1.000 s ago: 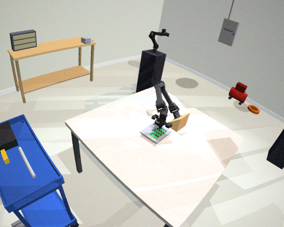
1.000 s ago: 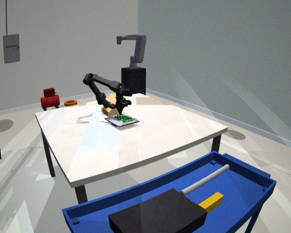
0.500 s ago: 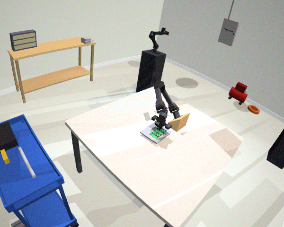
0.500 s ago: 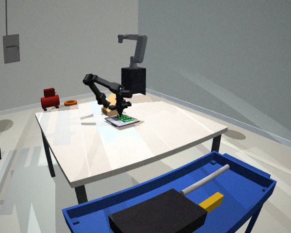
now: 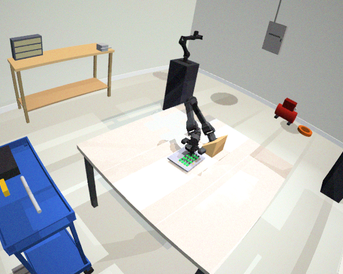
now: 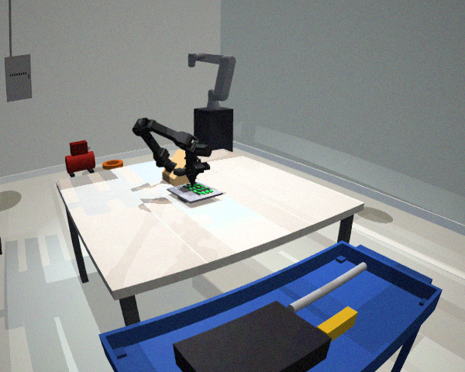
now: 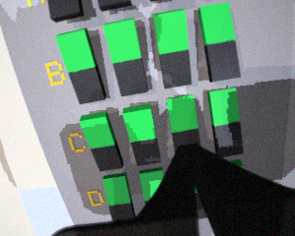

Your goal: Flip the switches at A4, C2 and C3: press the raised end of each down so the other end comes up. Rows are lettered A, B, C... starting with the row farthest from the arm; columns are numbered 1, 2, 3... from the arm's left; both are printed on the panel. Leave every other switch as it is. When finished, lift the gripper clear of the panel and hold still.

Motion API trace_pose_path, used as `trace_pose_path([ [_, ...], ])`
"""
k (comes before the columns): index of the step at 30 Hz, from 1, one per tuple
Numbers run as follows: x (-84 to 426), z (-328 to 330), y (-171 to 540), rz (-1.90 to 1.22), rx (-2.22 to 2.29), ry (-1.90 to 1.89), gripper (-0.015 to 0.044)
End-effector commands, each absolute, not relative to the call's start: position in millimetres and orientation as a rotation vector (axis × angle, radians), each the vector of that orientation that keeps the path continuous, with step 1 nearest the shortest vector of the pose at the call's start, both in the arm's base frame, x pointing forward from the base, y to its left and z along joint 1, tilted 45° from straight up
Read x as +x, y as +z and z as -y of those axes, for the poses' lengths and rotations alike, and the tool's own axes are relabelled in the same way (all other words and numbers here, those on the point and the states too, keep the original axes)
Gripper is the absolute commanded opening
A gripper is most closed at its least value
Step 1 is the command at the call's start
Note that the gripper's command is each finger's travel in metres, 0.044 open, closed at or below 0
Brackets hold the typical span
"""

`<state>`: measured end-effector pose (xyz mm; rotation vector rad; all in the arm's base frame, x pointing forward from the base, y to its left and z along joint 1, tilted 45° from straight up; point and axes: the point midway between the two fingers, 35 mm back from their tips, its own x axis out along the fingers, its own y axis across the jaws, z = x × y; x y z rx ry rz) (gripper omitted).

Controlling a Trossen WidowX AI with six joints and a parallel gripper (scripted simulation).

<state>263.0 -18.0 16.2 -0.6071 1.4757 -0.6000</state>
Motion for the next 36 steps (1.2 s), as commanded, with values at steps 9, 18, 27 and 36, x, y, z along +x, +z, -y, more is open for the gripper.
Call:
trace_pose_path([
  [9, 263.3, 19.7, 15.4, -1.474, -0.615, -0.600, 0.0000],
  [18, 263.2, 20.6, 14.5, -1.474, -0.615, -0.600, 0.0000],
  [27, 263.2, 21.4, 13.7, -1.474, -0.615, -0.600, 0.0000],
  [36, 263.2, 22.3, 12.8, -1.474, -0.615, -0.600, 0.0000],
])
